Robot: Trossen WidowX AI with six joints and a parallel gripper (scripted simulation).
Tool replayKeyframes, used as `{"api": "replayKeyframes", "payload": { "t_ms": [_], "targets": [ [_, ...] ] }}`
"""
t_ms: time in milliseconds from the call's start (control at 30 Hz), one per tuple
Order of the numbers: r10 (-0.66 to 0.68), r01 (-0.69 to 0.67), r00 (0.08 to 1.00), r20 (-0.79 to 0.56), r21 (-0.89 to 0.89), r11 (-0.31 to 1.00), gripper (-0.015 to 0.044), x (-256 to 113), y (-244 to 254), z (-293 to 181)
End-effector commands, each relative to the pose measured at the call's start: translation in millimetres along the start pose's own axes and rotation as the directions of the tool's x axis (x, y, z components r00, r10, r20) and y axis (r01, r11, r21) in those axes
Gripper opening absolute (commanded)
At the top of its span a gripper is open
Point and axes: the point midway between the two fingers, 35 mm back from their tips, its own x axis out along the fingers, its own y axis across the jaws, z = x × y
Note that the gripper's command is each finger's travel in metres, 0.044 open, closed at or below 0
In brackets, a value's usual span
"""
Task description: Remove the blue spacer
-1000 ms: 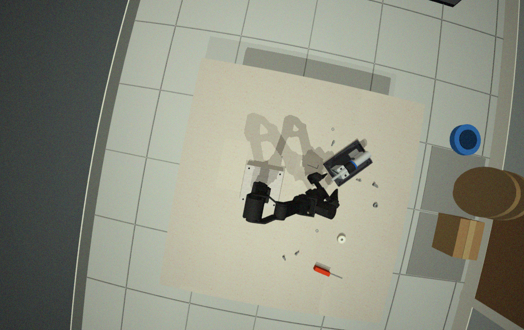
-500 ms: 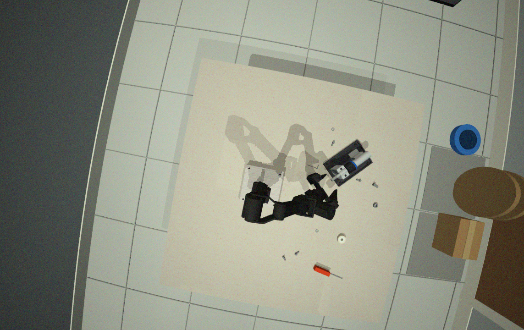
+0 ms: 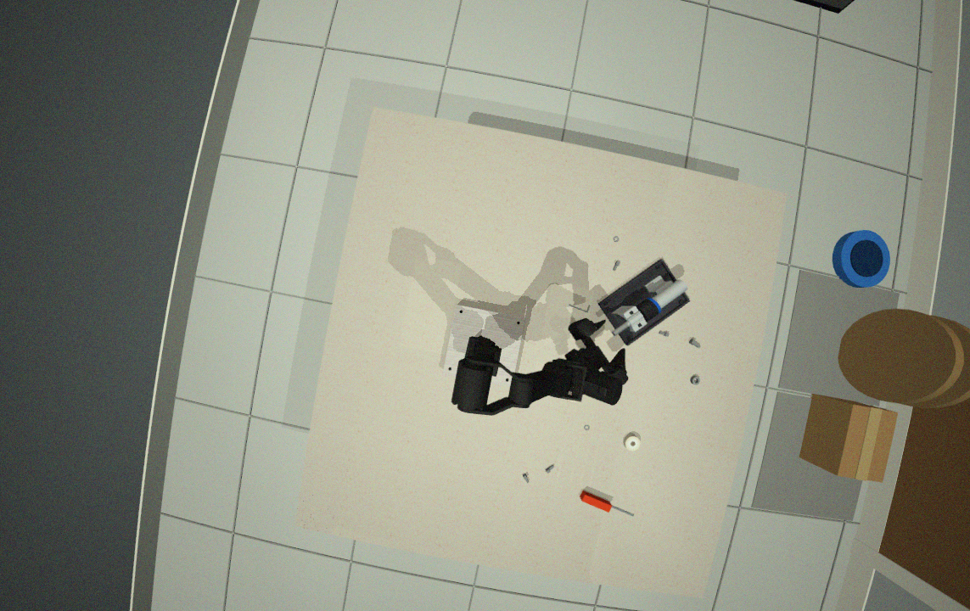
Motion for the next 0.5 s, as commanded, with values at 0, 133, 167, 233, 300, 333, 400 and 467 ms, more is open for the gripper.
{"api": "replayKeyframes", "payload": {
  "t_ms": [0,133,167,233,300,333,400,467],
  "targets": [
    [0.003,-0.003,1.000,0.001,0.002,1.000,0.0440,6.7,1.1,-0.4],
    [0.003,-0.003,1.000,0.001,0.002,1.000,0.0440,13.2,1.0,-0.6],
    [0.003,-0.003,1.000,0.001,0.002,1.000,0.0440,14.8,1.0,-0.6],
    [0.003,-0.003,1.000,0.001,0.002,1.000,0.0440,18.0,0.8,-0.6],
    [0.003,-0.003,1.000,0.000,0.002,1.000,0.0440,21.3,0.7,-0.6],
    [0.003,-0.003,1.000,0.000,0.002,1.000,0.0440,22.9,0.5,-0.6],
    [0.003,-0.003,1.000,0.000,0.002,1.000,0.0440,26.2,0.3,-0.6],
    [0.003,-0.003,1.000,-0.001,0.002,1.000,0.0440,29.5,0.0,-0.5]
  ]
}}
